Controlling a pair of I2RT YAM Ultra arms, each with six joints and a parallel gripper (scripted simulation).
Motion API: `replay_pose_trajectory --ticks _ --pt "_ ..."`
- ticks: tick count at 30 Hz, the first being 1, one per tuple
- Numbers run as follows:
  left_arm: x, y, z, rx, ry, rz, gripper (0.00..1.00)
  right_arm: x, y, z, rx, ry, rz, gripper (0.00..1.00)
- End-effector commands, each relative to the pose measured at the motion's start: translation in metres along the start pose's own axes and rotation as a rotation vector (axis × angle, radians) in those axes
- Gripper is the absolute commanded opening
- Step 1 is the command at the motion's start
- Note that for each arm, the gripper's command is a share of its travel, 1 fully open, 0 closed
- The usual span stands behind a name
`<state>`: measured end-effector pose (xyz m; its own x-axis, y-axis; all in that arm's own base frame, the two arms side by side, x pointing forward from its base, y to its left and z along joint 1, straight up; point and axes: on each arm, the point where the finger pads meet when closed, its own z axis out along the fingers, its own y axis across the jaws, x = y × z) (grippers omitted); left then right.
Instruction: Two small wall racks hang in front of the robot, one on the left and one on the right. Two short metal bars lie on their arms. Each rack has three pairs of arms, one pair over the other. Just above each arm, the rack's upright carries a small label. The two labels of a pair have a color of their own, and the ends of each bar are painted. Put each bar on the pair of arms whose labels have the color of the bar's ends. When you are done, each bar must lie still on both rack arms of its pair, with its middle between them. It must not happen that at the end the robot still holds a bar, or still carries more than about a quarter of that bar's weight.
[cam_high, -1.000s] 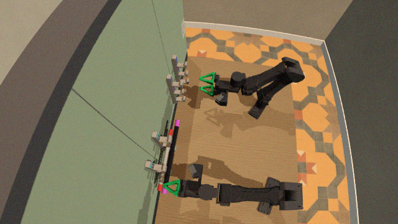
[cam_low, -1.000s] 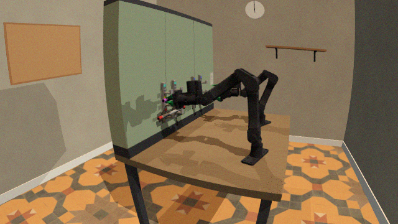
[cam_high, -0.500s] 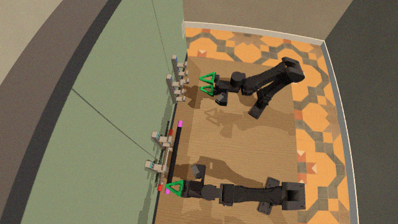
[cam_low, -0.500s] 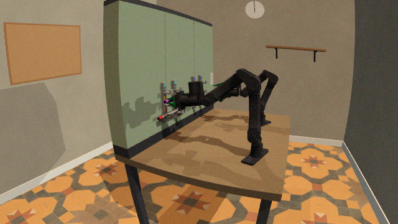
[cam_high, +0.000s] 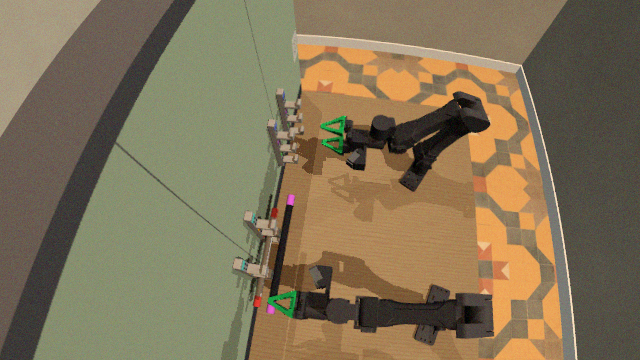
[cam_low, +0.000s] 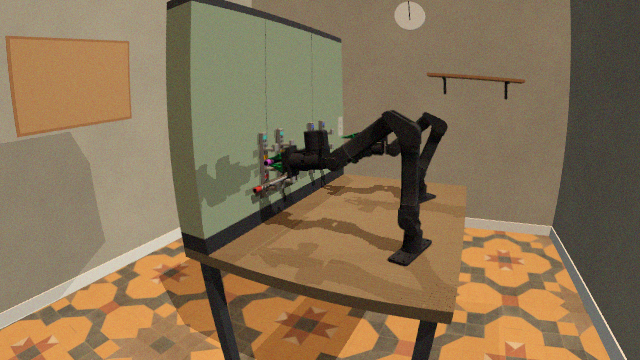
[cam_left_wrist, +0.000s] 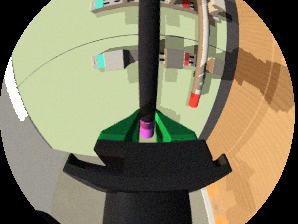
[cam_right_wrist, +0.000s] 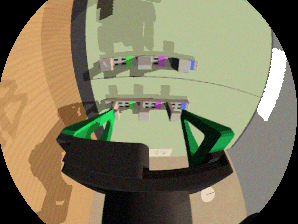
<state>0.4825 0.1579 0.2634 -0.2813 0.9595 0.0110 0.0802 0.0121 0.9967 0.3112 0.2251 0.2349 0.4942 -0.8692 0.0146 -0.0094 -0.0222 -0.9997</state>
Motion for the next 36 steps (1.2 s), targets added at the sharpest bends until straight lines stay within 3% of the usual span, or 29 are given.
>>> replay_pose_trajectory --ticks 1,22,36 --pt "0.004 0.029 -0.008 -0.081 -0.001 -0.011 0.00 0.003 -0.007 -0.004 0.019 0.002 0.015 1.00" --pt "0.003 0.026 -0.009 -0.081 -0.001 -0.011 0.00 0.003 -0.007 -0.004 0.019 0.002 0.015 1.00" --pt "-0.025 0.025 -0.007 -0.081 -0.001 -0.011 0.00 0.003 -0.007 -0.004 0.019 0.002 0.015 1.00"
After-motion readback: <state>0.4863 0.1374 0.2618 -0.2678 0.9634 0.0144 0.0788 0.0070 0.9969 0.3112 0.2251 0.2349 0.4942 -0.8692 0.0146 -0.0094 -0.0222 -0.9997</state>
